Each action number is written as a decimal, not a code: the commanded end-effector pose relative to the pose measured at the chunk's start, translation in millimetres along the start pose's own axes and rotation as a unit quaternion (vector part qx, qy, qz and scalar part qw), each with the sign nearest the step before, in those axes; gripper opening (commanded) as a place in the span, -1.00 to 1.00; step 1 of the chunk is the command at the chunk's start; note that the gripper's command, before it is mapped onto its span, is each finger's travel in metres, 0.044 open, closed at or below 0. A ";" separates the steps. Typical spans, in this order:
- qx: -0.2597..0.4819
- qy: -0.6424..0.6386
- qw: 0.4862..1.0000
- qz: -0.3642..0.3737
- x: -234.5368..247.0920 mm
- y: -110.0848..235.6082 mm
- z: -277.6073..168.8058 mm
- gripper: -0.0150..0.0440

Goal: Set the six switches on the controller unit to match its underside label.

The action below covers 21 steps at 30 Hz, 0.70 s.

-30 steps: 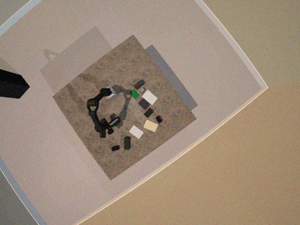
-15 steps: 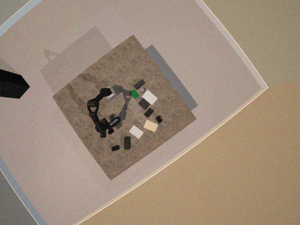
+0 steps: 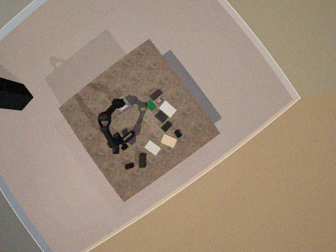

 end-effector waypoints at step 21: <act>0.001 0.000 1.000 -0.001 -0.3 -5.1 0.6 1.00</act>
Point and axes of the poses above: the point midway between the two fingers, 35 mm back from their tips, its own y axis back along the fingers, its own x axis across the jaws, z = x × y, the point moved 9 cm from there along y, back along the fingers, and after that the axes turned 4 degrees about y, right-handed, at the moved point
